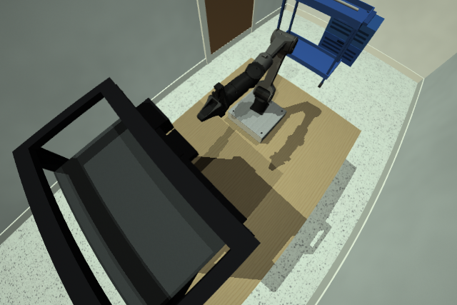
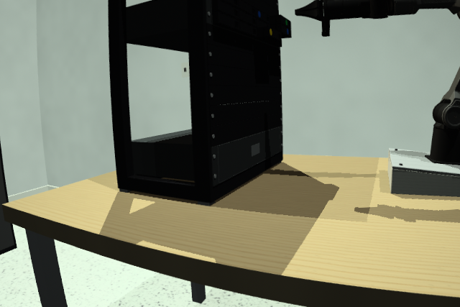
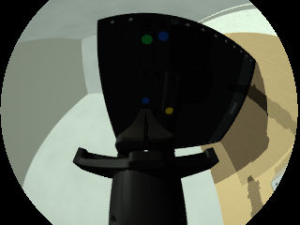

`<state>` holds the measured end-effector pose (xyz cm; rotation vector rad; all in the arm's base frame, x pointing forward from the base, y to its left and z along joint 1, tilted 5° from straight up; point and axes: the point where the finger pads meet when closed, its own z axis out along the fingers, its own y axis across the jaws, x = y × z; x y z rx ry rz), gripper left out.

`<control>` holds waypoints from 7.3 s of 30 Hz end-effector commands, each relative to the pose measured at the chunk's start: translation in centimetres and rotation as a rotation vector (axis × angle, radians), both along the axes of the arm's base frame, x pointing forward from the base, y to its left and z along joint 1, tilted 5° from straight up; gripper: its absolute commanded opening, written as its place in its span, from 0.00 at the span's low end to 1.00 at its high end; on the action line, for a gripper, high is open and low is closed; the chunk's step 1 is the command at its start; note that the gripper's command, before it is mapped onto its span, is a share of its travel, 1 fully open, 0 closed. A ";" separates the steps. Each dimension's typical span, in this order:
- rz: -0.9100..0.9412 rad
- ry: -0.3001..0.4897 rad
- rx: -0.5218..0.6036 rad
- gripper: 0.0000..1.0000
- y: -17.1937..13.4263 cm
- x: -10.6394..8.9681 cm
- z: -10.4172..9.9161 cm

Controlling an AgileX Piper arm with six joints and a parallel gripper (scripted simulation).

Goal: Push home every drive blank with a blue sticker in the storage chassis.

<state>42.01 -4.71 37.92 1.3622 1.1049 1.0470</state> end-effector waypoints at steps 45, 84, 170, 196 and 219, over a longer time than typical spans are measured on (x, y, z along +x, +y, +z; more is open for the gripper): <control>-0.051 0.021 -0.231 0.00 -2.0 -1.4 0.8; -0.199 0.140 -1.178 0.00 -7.8 -4.1 4.2; 0.219 0.600 -3.048 0.00 -9.3 -8.1 -2.3; 0.241 0.607 -3.073 0.00 -9.4 -8.2 -2.6; 0.241 0.606 -3.073 0.00 -10.8 -1.3 -2.9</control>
